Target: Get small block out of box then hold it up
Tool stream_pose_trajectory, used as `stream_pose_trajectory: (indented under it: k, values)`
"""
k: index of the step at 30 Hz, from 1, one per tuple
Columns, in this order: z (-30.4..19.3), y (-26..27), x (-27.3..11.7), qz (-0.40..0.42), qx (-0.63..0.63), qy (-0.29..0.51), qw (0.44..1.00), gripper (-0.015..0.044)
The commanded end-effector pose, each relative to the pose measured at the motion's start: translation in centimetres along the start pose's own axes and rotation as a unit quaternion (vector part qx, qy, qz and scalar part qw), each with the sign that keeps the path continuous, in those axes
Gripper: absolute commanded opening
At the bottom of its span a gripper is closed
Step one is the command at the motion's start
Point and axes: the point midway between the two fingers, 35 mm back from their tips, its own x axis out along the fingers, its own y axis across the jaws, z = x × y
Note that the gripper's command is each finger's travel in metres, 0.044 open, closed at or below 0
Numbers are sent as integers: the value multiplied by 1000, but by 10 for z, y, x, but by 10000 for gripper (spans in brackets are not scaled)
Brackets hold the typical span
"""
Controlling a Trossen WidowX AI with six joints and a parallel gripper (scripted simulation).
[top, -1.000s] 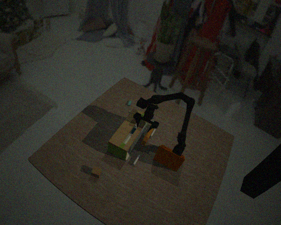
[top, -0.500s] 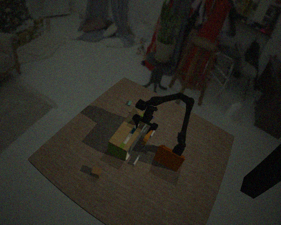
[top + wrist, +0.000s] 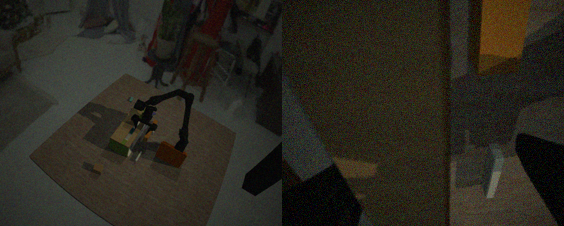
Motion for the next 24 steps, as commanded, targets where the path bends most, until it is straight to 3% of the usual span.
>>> stream_pose_trajectory:
  k: [1,24]
  values:
    - [-12,-2,6,-3,0,2,1000,400]
    - [-15,-1,7,-3,0,2,1000,400]
